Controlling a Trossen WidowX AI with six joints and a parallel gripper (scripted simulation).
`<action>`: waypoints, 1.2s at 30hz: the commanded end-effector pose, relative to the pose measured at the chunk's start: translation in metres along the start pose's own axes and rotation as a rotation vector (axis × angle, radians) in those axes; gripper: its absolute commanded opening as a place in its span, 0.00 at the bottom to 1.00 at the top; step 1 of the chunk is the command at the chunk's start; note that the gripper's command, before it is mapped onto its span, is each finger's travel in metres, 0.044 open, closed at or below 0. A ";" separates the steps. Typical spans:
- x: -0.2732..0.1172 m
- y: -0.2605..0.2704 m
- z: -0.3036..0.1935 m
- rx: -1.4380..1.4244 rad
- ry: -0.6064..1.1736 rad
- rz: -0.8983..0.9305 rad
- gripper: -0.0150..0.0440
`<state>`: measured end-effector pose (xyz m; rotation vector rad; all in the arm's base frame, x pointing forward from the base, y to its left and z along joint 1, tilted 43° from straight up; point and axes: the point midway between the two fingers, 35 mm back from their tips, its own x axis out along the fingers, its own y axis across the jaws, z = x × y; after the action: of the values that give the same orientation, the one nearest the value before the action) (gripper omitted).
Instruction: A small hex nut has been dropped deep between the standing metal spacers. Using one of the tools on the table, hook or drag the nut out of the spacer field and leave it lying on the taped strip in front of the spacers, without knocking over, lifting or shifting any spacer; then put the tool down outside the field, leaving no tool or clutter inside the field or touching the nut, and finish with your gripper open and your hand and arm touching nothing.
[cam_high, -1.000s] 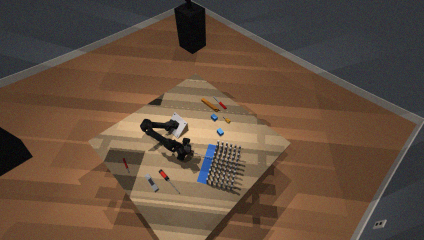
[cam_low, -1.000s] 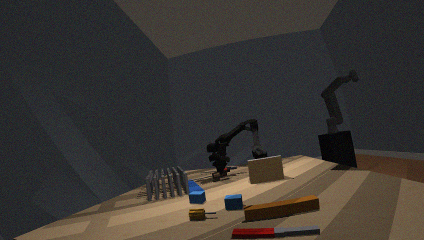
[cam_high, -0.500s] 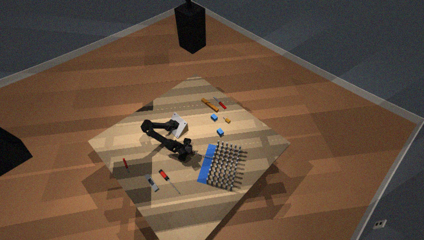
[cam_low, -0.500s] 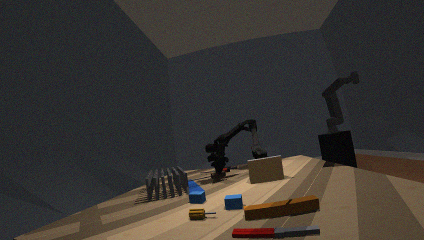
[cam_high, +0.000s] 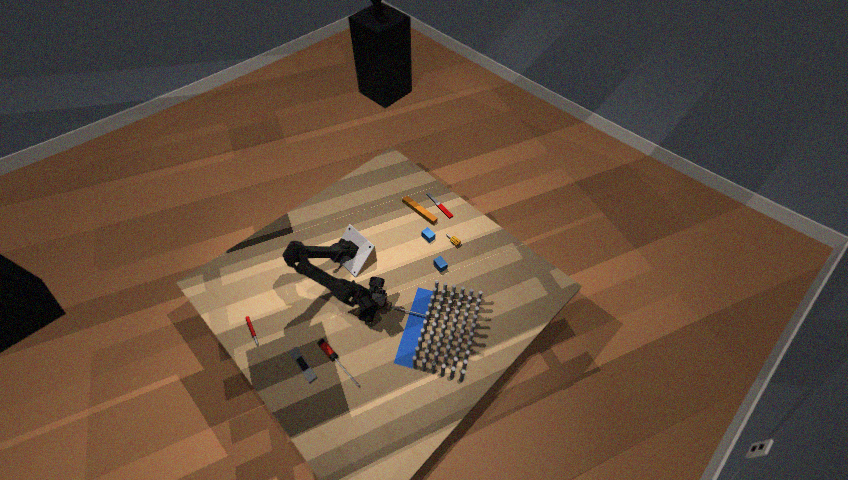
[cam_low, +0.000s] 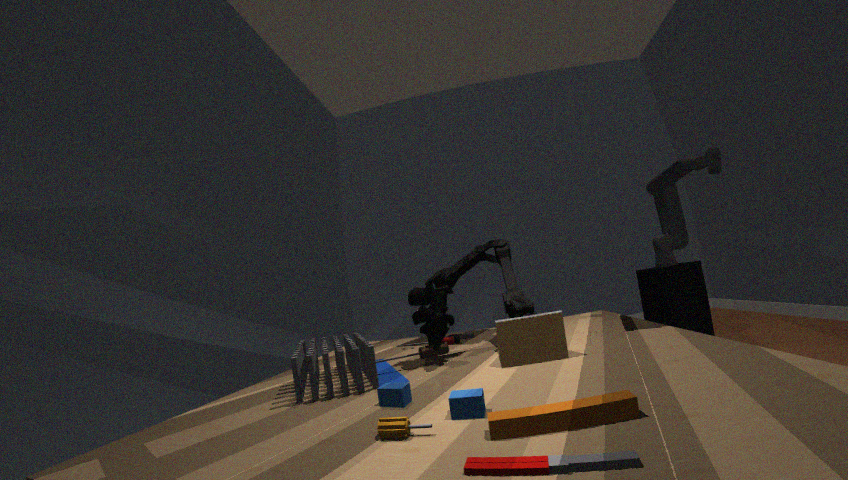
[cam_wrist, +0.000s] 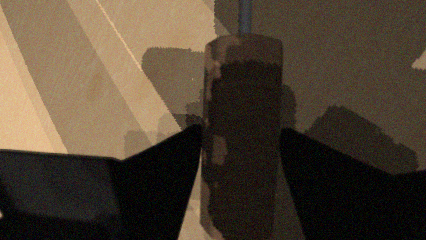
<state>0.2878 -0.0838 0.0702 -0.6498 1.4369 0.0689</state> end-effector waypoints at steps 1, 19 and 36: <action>0.000 -0.001 0.005 0.003 -0.006 -0.002 0.25; 0.004 -0.001 0.015 0.004 -0.007 -0.002 0.25; 0.008 -0.001 0.026 0.004 -0.008 -0.002 0.25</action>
<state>0.3088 -0.0772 0.0626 -0.6473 1.4352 0.0704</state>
